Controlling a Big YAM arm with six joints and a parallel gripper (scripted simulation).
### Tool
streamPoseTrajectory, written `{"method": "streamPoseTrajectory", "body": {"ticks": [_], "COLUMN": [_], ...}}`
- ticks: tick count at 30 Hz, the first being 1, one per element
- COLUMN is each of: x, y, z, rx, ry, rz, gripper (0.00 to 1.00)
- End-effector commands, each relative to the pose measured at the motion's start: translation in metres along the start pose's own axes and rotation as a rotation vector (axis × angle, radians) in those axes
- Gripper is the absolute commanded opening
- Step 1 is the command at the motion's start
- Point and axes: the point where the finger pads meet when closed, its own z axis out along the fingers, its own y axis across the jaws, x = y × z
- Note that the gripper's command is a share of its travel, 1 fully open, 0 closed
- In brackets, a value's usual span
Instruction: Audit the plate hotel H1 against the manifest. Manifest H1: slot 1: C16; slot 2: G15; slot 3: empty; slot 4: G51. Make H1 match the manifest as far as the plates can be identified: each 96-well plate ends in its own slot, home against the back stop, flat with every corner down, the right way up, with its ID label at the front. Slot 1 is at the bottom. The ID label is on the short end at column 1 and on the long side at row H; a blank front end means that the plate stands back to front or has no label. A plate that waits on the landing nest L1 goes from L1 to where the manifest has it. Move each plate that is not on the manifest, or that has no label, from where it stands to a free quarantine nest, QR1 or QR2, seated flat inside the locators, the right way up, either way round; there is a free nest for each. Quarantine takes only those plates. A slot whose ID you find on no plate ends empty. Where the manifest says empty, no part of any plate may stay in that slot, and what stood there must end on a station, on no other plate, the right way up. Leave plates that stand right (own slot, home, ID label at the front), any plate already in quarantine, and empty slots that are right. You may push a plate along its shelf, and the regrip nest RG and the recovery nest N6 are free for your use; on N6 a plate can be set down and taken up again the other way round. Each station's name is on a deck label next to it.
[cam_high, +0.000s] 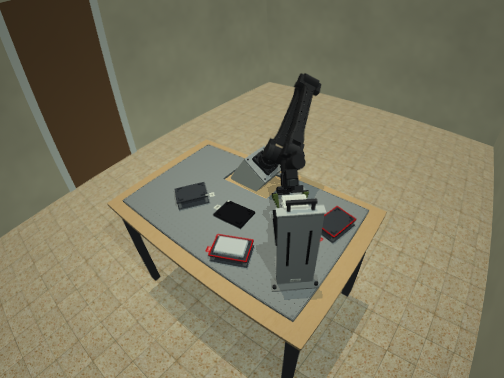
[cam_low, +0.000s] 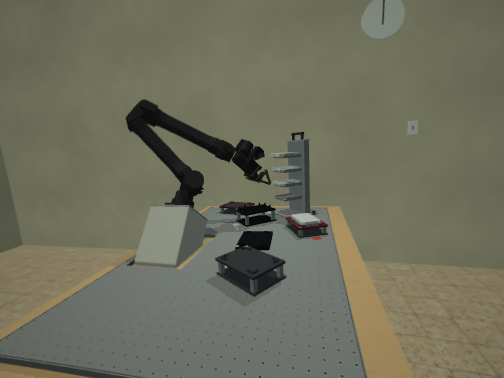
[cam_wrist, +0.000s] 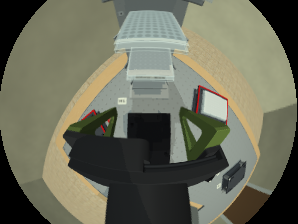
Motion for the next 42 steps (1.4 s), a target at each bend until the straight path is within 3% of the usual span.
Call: {"method": "streamPoseTrajectory", "body": {"ticks": [1, 11, 16, 40, 42], "x": [0.012, 0.019, 0.025, 0.022, 0.022], "y": [0.003, -0.002, -0.006, -0.004, 0.001], "z": [-0.005, -0.016, -0.012, -0.013, -0.008], "rx": [-0.008, 0.005, 0.012, 0.009, -0.006], "ry": [0.017, 0.011, 0.031, 0.023, 0.010], "rz": [0.004, 0.003, 0.012, 0.008, 0.006], "gripper": [1.00, 1.00, 1.00, 1.00, 1.00]}}
